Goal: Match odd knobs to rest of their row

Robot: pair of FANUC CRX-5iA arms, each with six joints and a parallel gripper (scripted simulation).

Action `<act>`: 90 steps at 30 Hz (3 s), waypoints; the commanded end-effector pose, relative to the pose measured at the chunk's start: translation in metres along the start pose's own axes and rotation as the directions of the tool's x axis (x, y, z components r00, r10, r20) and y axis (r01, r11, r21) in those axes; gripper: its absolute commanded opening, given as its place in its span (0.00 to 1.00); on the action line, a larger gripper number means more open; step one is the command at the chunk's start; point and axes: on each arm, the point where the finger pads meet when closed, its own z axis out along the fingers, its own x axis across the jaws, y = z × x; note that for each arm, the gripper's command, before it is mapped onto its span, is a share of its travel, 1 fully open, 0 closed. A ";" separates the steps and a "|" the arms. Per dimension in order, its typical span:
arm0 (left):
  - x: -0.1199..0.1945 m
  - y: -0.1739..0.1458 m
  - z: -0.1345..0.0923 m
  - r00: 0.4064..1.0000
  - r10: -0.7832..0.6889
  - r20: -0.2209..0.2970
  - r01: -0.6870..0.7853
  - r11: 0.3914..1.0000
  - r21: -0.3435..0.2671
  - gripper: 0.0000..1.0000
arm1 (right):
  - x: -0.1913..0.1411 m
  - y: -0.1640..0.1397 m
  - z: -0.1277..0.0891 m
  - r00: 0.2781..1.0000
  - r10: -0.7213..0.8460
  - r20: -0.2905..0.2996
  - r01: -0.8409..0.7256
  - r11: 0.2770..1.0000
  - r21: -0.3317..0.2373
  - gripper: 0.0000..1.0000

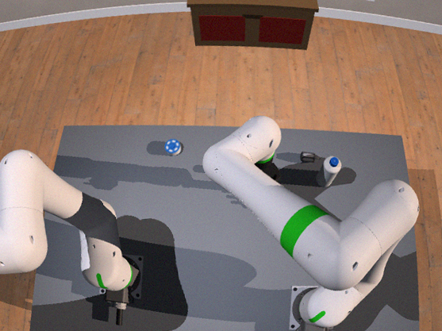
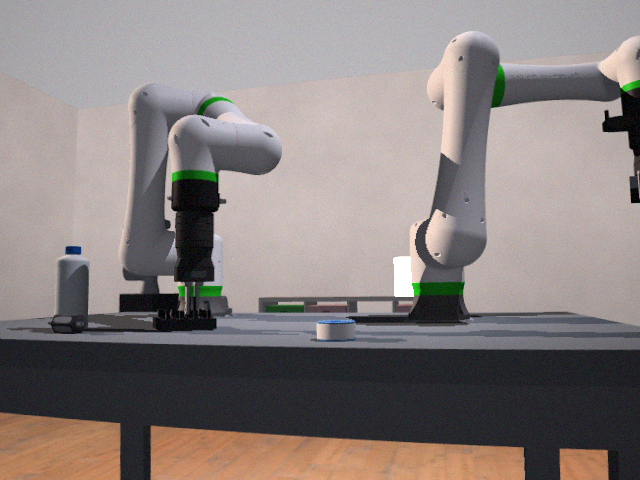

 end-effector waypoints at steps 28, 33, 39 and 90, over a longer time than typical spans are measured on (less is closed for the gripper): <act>0.000 0.000 -0.001 1.000 0.000 0.000 0.000 1.000 -0.002 1.00 | 0.000 0.001 -0.001 0.880 0.475 0.000 -0.475 0.880 -0.002 0.30; 0.000 0.000 -0.001 1.000 0.000 0.000 0.000 1.000 -0.002 1.00 | 0.000 0.001 -0.001 0.809 0.587 0.000 -0.587 0.809 -0.002 0.30; 0.000 0.000 -0.001 1.000 0.000 0.000 0.000 1.000 -0.002 1.00 | 0.000 0.001 -0.001 0.704 0.711 -0.001 -0.711 0.704 -0.002 0.30; 0.000 0.000 -0.001 1.000 0.000 0.000 0.000 1.000 -0.002 1.00 | 0.000 0.001 -0.001 0.016 1.000 -0.002 -1.000 0.016 -0.001 0.30</act>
